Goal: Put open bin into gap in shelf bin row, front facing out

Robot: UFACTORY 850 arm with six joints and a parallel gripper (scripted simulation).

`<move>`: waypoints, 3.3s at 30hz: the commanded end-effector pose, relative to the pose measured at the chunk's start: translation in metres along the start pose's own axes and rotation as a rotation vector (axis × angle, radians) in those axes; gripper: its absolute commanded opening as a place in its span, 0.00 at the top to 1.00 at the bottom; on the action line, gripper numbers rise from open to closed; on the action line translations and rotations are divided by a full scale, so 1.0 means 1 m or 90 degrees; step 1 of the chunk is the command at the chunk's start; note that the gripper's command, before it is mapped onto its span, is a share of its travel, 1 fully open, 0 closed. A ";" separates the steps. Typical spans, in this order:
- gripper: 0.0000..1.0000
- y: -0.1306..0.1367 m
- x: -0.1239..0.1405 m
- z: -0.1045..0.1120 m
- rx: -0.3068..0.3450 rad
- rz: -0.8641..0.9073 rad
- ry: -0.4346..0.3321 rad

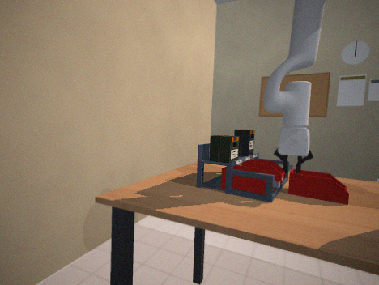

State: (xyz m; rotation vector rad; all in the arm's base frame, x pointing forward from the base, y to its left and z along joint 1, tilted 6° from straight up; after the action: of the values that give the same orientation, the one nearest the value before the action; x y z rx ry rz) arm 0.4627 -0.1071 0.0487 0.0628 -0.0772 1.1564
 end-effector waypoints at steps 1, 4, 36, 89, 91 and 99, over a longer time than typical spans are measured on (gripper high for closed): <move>0.66 0.000 0.000 0.000 -0.004 0.000 -0.002; 0.66 -0.001 0.000 -0.002 -0.002 0.000 -0.001; 0.66 0.000 0.000 -0.012 -0.004 0.000 -0.002; 1.00 0.000 0.000 -0.011 -0.002 0.000 -0.001; 1.00 0.000 0.000 -0.011 -0.002 0.000 -0.001; 1.00 0.000 0.000 -0.011 -0.002 0.000 -0.001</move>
State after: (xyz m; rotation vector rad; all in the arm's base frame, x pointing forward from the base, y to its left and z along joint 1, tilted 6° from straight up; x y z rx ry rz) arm 0.4626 -0.1060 0.0368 0.0619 -0.0801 1.1564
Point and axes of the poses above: the point where the finger pads meet when closed, its own z axis back along the fingers, its own y axis across the jaws, x = y × z, the point moved 10 cm from there along z, back along the fingers, and after that the axes turned 6 degrees about -z, right-handed, at the moved point
